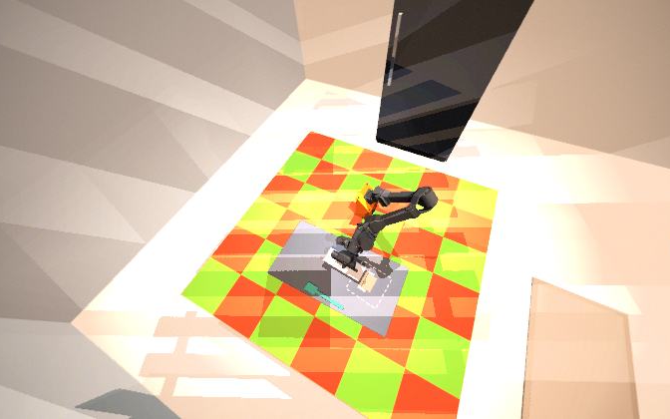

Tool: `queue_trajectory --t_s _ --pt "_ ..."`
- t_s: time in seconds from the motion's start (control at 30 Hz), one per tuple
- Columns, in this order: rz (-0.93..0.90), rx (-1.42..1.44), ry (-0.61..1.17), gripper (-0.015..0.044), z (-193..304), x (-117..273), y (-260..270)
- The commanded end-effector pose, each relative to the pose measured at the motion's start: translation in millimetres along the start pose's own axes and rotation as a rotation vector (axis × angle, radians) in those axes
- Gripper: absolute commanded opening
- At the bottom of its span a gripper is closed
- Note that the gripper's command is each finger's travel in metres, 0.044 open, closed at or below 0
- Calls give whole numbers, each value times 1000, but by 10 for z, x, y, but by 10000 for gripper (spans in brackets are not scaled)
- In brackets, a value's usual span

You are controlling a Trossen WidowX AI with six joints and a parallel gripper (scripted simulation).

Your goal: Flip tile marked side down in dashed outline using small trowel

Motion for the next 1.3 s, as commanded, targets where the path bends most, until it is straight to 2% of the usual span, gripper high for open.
queue_trajectory --t_s 0.0,0.67,1.27 --pt "-23 4 -3 0 31 8 55" --pt "-23 2 -2 0 356 -169 -106" --pt "-12 10 -14 0 -202 4 99"
Point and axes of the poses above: the point midway between the two fingers, 35 mm back from their tips, its own x axis back along the fingers, its own y axis across the jaws, z = x × y, the point moved 8 cm from there along x, back along the fingers, and after that the axes turned 8 degrees about x, right-handed, at the moved point
